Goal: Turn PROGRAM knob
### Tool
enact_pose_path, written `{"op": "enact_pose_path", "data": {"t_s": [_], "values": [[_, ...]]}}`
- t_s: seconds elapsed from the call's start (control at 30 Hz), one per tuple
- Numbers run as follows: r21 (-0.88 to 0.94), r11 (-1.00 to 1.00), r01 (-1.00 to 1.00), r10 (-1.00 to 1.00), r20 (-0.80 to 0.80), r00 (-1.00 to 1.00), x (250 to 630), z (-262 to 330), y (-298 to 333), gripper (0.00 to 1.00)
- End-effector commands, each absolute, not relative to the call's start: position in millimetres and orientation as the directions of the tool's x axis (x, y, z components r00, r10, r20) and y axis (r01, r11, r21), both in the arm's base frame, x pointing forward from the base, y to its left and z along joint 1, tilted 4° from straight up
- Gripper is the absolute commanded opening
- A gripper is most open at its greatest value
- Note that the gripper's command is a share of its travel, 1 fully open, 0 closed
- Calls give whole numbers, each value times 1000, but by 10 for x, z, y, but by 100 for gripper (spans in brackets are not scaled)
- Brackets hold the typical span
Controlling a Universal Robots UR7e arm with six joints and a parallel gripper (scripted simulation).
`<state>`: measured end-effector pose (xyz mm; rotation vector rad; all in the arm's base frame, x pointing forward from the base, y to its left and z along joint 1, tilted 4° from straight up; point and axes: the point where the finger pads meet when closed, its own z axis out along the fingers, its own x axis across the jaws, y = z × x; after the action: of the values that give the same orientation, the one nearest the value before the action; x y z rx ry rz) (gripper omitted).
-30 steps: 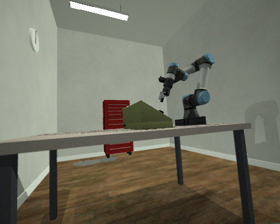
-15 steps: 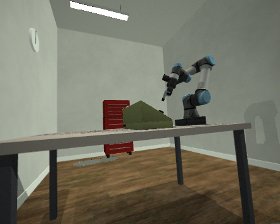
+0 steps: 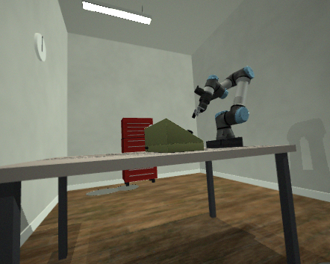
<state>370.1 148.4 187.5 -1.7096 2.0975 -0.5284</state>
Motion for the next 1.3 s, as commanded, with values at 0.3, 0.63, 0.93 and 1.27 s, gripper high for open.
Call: {"op": "enact_pose_path", "data": {"t_s": [0.3, 0.63, 0.93, 1.27], "values": [[-541, 46, -840, -998, 7, -60, 3639, 1886, 1579, 100], [-547, 6, -837, -999, 27, -24, 3619, 1887, 1606, 100], [-548, -6, -836, -999, 32, -14, 3614, 1887, 1613, 100], [-548, -7, -836, -999, 33, -13, 3613, 1887, 1614, 100]]}}
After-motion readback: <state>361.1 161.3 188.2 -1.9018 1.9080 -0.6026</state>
